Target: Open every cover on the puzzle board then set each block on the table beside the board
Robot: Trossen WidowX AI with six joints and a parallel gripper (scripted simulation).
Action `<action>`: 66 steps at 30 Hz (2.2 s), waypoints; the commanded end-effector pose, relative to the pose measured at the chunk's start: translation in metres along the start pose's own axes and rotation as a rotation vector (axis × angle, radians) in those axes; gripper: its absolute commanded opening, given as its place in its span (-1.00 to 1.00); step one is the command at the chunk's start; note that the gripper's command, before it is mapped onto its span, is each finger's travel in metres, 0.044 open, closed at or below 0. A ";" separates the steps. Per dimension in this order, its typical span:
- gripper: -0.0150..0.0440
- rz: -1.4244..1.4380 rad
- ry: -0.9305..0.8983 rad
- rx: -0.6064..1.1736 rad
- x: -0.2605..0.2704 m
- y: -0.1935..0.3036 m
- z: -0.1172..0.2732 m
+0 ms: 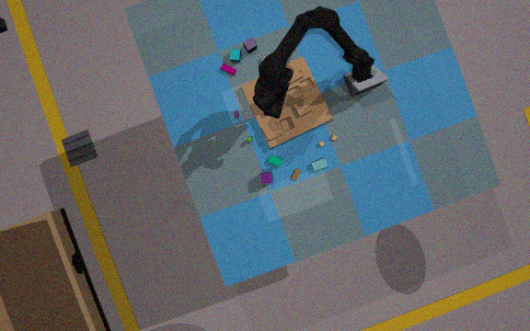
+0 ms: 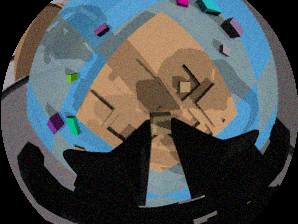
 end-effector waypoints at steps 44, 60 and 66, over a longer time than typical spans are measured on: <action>-0.22 0.000 0.023 -0.020 -0.166 -0.075 0.005; -0.22 -0.002 0.042 -0.030 -0.208 -0.079 0.005; -0.22 -0.002 0.041 -0.029 -0.207 -0.081 -0.005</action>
Point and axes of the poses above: the point midway between the two fingers, 35 mm back from their tips, its own z axis back along the fingers, its own x axis across the jaws, y = z × x, the point moved 5 cm from there along z, back along the fingers, and after that the axes turned 4 degrees about -z, right-handed, at the moved point
